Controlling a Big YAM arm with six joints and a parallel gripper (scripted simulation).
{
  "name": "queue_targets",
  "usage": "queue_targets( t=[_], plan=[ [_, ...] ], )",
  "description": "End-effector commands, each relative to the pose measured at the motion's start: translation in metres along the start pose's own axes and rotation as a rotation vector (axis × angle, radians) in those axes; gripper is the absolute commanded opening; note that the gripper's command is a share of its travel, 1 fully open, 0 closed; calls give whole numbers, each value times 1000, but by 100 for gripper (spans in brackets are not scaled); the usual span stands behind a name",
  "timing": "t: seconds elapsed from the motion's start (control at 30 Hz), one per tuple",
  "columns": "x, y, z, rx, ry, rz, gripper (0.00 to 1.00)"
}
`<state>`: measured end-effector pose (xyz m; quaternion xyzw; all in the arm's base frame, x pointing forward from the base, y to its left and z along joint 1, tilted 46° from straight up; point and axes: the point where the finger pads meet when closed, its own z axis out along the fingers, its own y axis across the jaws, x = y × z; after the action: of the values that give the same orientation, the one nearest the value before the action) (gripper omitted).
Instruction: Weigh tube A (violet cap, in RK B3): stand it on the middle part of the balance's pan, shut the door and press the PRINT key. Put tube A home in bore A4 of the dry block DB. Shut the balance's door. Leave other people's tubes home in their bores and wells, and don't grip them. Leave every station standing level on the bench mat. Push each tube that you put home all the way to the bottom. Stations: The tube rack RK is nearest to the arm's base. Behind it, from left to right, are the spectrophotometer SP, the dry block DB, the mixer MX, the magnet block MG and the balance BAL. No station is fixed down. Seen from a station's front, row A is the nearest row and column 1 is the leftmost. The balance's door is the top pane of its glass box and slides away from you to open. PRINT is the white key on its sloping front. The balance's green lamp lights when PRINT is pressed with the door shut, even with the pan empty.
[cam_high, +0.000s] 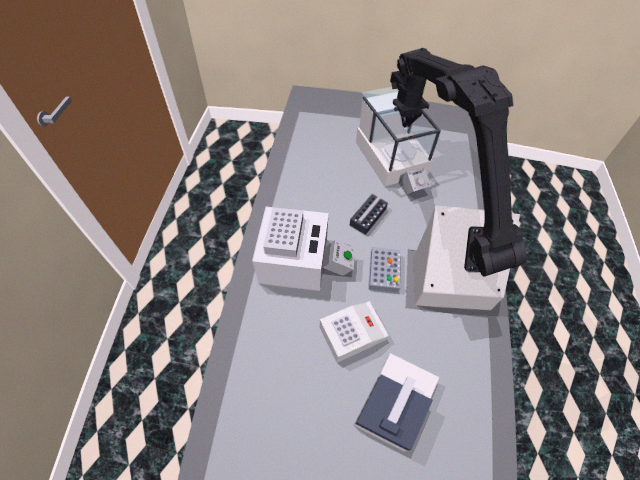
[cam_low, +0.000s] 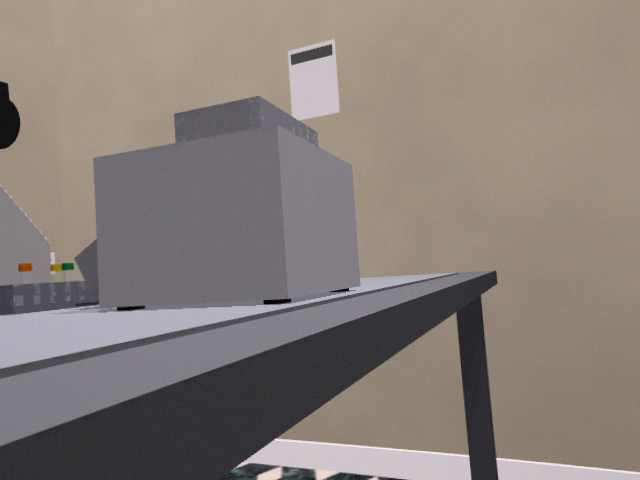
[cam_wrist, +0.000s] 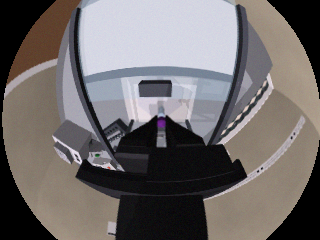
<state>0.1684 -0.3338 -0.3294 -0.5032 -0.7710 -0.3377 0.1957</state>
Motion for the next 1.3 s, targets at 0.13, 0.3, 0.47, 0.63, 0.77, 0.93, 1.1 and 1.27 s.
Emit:
queue_targets(
  t=[0.13, 0.3, 0.47, 0.63, 0.77, 0.93, 1.1, 1.27],
  plan=[
    [-20, 3, -51, 8, -70, -24, 9],
    [-12, 3, -48, 5, -51, -15, 9],
    [-19, 0, -65, 4, -74, -17, 9],
    [-19, 4, -73, 11, -71, -25, 9],
    [-18, 1, -81, 7, -73, -19, 9],
    [-18, 2, -85, 8, -73, -21, 9],
    [-17, 1, -94, 8, -73, -20, 9],
    [-17, 2, -102, 9, -73, -20, 9]
  ],
)
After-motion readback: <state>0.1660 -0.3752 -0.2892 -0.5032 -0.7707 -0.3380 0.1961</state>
